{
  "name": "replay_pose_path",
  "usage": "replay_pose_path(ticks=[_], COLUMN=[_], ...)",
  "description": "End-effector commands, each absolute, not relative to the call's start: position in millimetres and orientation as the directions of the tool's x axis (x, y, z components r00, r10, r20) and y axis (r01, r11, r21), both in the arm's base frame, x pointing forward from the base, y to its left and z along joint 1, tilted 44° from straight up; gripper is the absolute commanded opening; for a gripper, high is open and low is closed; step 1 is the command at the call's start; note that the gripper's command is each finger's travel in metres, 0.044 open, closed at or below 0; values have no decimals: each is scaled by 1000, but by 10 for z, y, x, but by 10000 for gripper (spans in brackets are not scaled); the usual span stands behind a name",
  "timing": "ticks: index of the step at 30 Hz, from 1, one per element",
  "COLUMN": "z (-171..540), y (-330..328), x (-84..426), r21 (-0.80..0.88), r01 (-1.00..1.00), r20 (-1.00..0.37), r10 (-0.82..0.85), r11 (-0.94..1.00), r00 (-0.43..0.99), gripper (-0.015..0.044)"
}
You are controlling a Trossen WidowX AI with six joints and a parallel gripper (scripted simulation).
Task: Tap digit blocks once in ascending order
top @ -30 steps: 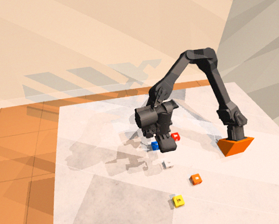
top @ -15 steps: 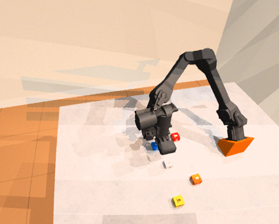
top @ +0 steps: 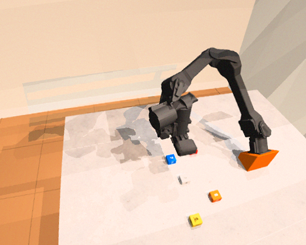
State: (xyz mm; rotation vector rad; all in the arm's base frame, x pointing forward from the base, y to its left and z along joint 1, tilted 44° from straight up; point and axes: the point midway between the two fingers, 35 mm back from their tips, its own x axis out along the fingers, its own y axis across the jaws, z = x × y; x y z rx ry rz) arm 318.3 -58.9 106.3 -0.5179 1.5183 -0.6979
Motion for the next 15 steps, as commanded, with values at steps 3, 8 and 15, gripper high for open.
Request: replay_pose_path(ticks=[3,8,15], z=[1288,1078,346], y=[-351,-96,744], x=[3185,3163,2801], r21=[-696,-686,-676], r01=[92,89,86], r20=[-718,-727,-736], r10=[-693,-683,-673], r11=[712,722,731], r00=[-71,-66,-67], gripper=[20,20,20])
